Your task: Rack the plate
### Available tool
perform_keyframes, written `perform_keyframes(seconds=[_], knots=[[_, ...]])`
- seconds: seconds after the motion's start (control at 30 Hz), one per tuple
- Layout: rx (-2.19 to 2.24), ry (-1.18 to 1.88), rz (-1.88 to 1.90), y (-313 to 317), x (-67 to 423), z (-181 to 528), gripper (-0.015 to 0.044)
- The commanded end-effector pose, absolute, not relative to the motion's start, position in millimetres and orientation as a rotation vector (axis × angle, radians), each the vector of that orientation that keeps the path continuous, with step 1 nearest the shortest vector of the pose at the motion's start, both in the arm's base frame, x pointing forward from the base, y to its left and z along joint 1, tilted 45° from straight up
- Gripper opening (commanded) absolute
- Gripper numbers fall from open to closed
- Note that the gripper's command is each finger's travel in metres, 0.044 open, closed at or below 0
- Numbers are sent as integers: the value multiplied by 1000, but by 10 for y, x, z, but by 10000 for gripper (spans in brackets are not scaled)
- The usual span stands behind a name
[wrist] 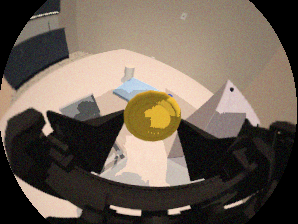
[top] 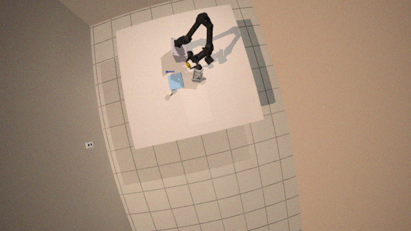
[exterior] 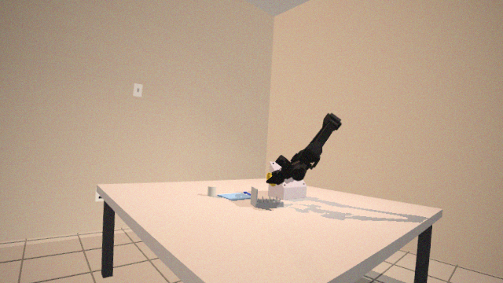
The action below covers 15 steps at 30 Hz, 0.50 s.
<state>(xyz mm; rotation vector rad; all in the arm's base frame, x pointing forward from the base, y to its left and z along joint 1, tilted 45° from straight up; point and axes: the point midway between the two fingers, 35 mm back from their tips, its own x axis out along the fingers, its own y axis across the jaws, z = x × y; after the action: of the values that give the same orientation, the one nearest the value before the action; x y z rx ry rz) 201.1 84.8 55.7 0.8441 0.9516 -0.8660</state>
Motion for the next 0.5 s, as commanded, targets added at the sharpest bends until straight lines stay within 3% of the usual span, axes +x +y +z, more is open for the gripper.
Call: perform_keyframes(seconds=[0.0, 0.47], knots=[[817, 878, -827, 876, 2036, 552, 0], [758, 634, -644, 1067, 2080, 617, 0]])
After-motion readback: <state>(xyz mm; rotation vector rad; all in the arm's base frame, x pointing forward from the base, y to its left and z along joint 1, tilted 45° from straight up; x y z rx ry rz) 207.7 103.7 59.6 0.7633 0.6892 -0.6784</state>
